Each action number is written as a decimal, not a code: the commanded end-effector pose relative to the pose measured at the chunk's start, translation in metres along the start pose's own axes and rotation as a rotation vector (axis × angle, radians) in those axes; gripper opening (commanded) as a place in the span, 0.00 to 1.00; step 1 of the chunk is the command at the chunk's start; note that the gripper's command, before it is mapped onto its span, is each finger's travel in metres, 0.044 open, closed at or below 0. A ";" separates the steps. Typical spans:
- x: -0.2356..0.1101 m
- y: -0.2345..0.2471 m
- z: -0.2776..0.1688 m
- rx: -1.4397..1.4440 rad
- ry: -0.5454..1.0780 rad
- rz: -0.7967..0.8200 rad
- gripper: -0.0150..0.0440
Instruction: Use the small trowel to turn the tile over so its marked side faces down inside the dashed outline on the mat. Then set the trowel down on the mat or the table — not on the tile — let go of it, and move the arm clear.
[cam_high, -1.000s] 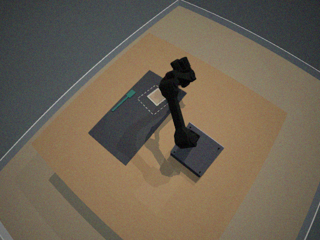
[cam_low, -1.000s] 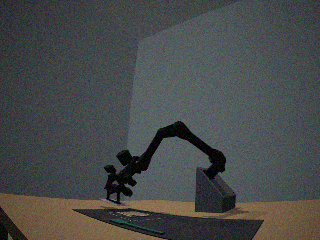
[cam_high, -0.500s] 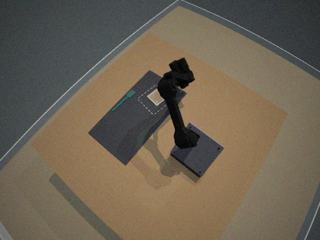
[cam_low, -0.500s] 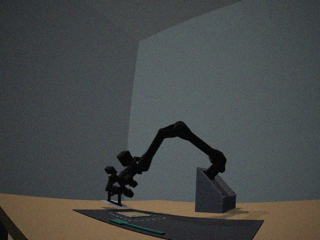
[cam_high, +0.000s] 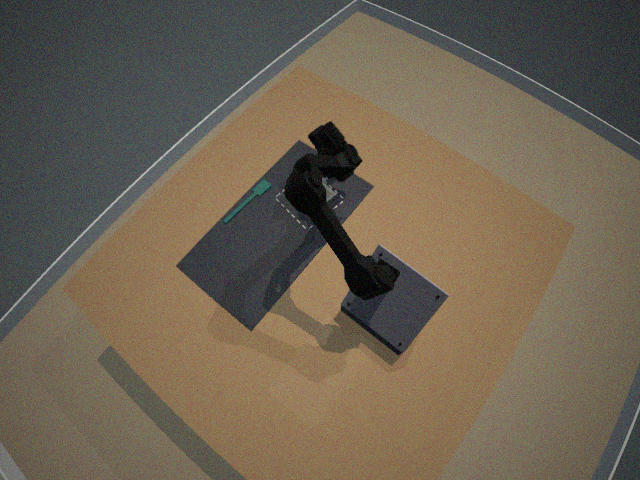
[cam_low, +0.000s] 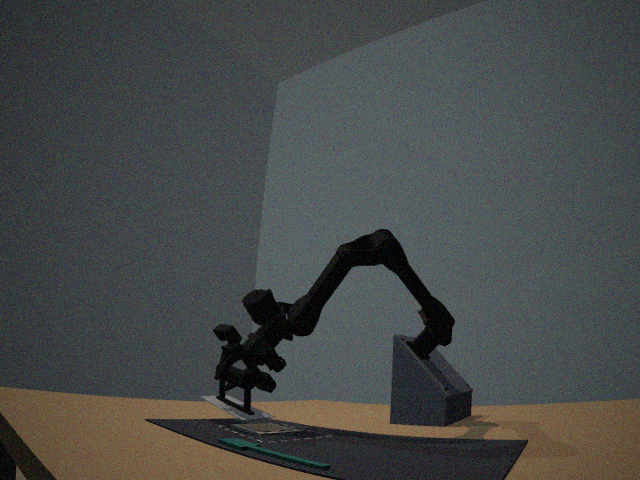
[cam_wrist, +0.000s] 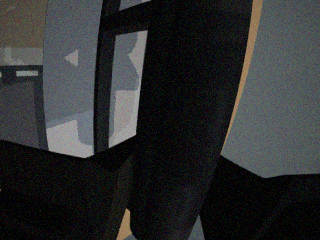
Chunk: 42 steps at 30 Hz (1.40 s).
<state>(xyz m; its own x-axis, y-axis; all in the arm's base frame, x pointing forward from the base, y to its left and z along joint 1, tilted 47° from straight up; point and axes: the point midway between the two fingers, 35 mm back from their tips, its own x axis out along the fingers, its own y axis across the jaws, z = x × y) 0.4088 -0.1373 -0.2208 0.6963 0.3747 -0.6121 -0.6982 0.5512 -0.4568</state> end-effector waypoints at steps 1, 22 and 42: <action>-0.003 -0.016 0.022 -0.025 0.010 -0.019 0.25; -0.008 -0.023 0.155 -0.120 -0.009 -0.026 0.25; -0.038 0.006 0.273 -0.181 -0.078 -0.063 0.25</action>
<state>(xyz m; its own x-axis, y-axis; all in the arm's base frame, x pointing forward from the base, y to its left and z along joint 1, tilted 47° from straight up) 0.4250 0.0493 -0.0414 0.7211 0.4157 -0.5543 -0.6928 0.4255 -0.5822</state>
